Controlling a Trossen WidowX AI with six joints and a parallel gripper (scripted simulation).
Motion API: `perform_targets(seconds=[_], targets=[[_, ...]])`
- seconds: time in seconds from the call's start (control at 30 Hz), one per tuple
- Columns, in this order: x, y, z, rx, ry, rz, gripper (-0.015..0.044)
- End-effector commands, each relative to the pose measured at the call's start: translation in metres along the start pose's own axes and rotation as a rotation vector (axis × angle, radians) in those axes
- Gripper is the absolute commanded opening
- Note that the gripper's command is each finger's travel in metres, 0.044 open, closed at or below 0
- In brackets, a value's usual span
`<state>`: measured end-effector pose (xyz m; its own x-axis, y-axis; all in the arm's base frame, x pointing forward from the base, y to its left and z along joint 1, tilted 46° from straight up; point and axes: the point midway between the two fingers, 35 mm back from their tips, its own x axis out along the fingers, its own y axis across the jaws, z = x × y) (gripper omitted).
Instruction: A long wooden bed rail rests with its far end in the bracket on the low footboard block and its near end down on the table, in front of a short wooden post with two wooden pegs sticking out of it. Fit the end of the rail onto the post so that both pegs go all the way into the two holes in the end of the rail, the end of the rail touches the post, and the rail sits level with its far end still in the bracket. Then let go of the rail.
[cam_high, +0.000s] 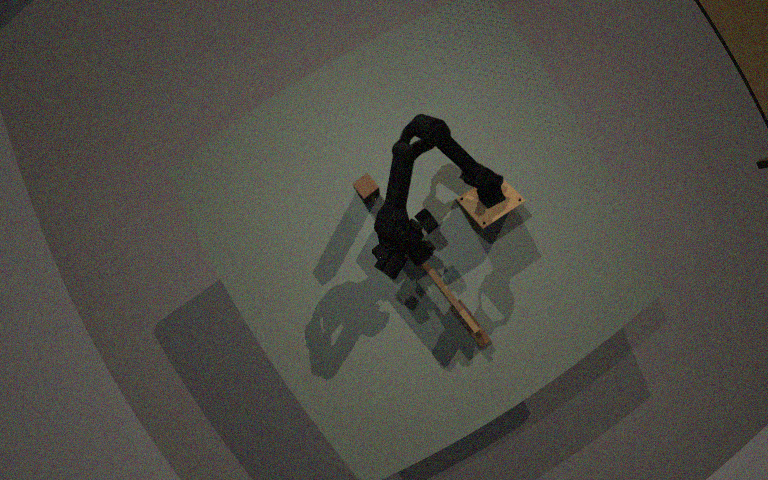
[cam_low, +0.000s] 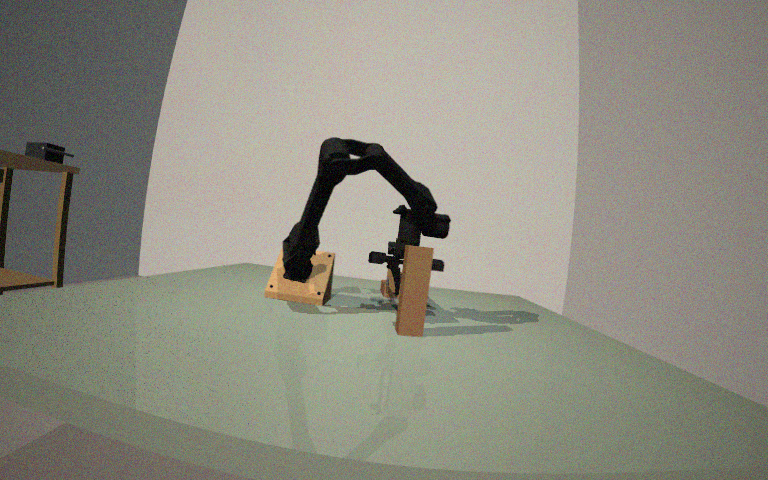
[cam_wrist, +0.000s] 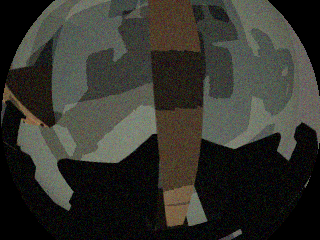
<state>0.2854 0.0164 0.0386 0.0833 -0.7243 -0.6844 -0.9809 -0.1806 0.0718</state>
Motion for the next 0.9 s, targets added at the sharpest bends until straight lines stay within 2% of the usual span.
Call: perform_targets(seconds=[0.0,0.87], targets=[[-0.0022,-0.0006,0.0015,-0.001,-0.012,-0.009,0.0000],[-0.0035,0.0006,0.0015,-0.001,-0.012,-0.009,0.0000]])
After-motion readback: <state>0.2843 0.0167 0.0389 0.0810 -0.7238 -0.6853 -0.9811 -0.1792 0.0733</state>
